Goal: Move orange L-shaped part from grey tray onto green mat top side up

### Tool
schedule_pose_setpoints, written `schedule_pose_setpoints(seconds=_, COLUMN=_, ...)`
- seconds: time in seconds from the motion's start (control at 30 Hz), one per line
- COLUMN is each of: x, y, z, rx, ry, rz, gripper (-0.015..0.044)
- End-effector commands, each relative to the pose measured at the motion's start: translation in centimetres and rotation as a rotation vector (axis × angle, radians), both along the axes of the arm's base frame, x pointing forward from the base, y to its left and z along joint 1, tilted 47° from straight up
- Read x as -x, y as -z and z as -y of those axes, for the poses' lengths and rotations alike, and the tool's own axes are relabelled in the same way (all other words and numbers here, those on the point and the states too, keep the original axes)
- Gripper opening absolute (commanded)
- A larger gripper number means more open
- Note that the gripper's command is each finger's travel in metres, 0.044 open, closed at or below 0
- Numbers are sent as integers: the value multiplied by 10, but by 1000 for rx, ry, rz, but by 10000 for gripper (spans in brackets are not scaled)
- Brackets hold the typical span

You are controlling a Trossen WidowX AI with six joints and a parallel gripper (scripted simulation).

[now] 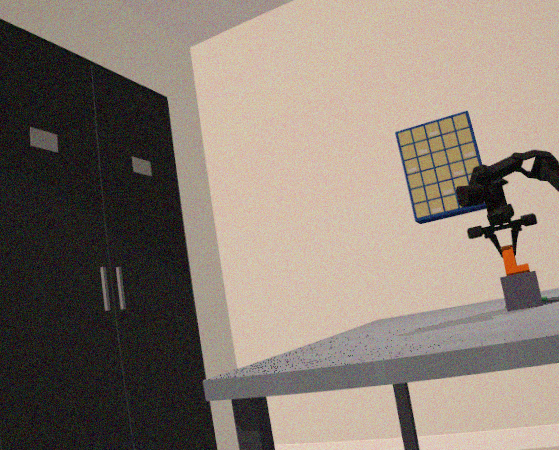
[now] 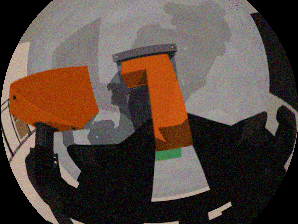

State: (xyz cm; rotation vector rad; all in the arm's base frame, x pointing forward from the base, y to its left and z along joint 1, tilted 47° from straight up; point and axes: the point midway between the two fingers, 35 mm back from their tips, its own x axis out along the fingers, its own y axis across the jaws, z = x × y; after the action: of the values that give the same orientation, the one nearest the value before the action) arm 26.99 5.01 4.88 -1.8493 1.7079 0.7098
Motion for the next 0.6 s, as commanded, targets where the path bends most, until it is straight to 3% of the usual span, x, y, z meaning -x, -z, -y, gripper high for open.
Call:
schedule_pose_setpoints(seconds=0.0, x=0, y=-6, z=-8, rx=-6, ry=0, rz=5, gripper=0)
schedule_pose_setpoints(seconds=0.57, x=1, y=-20, z=-1, rx=-6, ry=-1, rz=5, gripper=0)
